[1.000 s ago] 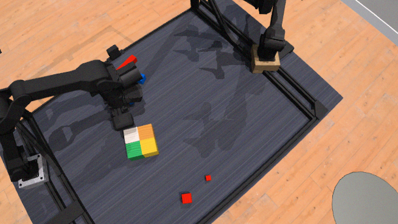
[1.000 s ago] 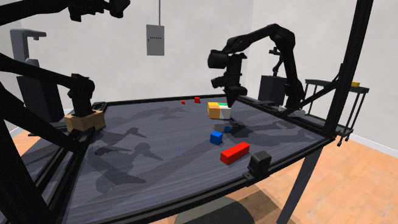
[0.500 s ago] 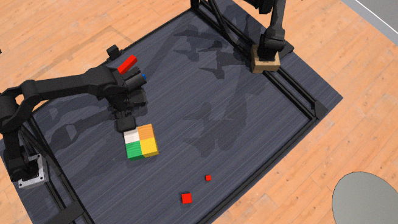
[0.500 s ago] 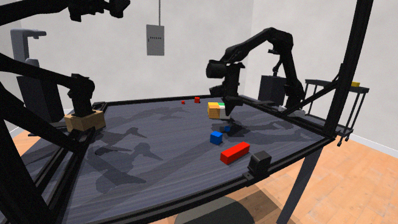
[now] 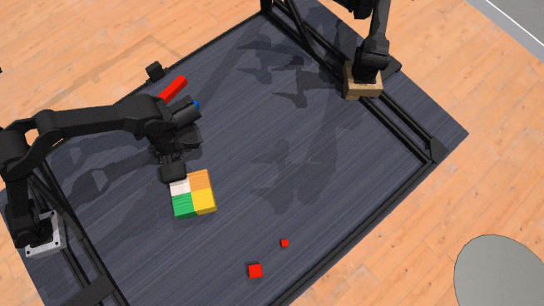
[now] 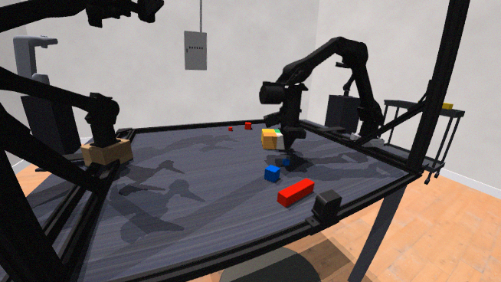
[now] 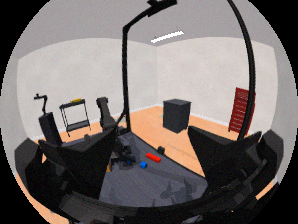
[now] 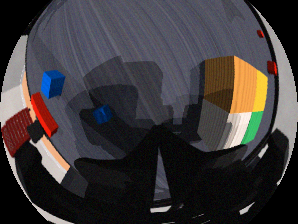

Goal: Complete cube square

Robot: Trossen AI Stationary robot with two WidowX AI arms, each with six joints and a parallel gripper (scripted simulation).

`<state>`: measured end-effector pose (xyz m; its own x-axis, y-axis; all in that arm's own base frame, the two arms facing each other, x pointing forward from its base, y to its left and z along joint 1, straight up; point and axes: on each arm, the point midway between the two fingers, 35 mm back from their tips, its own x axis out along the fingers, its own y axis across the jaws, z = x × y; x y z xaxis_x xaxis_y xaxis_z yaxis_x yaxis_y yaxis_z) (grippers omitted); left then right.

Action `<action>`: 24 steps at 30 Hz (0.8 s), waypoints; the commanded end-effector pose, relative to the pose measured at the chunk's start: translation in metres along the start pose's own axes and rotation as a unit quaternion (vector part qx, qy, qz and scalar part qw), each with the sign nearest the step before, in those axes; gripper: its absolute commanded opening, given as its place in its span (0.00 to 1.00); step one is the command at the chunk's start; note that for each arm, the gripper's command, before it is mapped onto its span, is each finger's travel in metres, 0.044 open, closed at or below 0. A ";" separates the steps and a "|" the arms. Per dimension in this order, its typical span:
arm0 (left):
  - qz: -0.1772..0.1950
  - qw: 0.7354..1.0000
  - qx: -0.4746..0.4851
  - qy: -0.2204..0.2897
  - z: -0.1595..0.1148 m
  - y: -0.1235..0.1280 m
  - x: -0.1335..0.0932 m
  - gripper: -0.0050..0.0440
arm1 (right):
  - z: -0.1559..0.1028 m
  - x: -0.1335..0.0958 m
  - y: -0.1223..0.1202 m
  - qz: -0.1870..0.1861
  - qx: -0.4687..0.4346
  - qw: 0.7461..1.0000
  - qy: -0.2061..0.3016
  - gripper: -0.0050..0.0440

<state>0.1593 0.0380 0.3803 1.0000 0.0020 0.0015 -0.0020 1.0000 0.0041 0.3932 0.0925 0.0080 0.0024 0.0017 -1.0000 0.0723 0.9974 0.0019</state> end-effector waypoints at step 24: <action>-0.001 1.000 -0.002 0.000 0.000 0.000 0.000 0.92 | 0.000 0.001 -0.008 -0.001 0.001 1.000 0.001 0.10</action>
<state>0.1593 0.0380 0.3803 1.0000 0.0020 0.0015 -0.0020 1.0000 0.0041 0.3923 0.0862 0.0060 -0.0023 0.0006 -1.0000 0.0756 0.9971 0.0004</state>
